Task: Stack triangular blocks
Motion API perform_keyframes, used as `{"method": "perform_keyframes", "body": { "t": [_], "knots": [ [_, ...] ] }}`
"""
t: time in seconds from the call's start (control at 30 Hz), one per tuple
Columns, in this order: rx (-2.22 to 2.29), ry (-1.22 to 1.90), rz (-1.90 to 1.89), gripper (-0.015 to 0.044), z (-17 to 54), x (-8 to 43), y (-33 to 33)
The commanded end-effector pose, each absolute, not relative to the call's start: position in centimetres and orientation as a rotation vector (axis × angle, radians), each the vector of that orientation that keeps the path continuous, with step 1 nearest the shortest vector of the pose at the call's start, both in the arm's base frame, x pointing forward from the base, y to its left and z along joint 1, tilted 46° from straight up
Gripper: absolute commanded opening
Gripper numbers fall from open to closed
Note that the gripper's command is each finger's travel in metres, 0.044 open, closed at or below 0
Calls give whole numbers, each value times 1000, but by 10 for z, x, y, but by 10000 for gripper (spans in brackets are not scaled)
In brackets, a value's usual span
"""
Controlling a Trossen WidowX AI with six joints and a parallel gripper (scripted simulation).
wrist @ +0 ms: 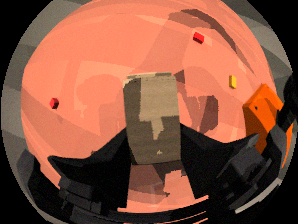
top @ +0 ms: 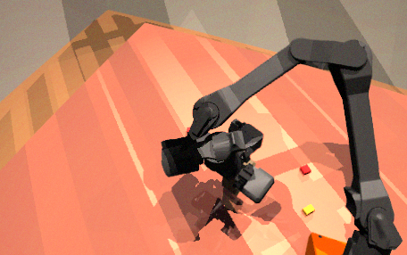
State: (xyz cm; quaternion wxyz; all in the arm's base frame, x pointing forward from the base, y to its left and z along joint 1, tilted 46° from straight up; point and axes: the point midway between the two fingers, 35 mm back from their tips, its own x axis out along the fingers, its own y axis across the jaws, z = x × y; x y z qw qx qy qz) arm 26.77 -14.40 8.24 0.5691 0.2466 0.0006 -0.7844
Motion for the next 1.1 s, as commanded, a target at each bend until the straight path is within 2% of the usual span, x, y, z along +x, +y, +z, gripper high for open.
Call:
{"method": "perform_keyframes", "body": {
  "t": [0.0,1.07],
  "knots": [
    [576,0,-1836,0,83,267,-146],
    [572,-1,-1835,0,79,264,-155]
  ]
}}
